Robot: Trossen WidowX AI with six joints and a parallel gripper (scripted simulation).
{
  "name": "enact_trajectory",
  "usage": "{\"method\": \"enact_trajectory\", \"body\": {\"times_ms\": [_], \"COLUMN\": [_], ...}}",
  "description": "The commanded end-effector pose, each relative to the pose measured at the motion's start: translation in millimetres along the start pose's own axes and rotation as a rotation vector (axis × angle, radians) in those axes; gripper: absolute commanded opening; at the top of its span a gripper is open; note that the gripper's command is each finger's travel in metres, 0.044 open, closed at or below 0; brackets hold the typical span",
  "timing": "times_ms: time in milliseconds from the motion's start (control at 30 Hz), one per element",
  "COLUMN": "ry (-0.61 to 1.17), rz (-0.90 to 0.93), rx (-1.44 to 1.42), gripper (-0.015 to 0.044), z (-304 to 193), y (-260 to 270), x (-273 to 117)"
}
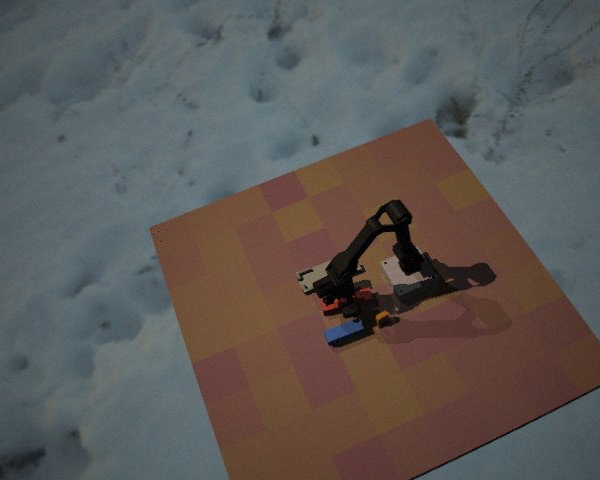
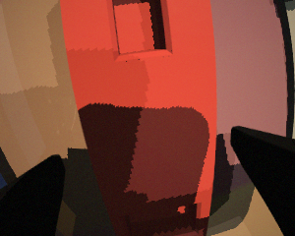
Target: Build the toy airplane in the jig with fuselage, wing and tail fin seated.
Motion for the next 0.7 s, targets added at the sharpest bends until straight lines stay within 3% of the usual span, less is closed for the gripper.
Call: {"method": "enact_trajectory", "body": {"times_ms": [0, 333, 533, 667], "ry": [0.001, 0.001, 0.001, 0.001], "rz": [-0.004, -0.004, -0.004, 0.001], "rx": [0.005, 0.005, 0.005, 0.016], "gripper": [0.044, 0.0177, 0.0137, 0.0032], "z": [-1.5, -1.5, -1.5, -1.7], "y": [-0.8, -0.8, -0.8, -0.6], "x": [5.7, 5.7, 5.7, 4.4]}}
Point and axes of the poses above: the point midway between the two fingers, 35 mm back from their tips, its own x axis out along the fingers, its own y axis across the jaws, z = x × y, the point moved 5 cm from there along -x, back along the fingers, and after that the axes turned 4 degrees about x, right-handed, at the moved point
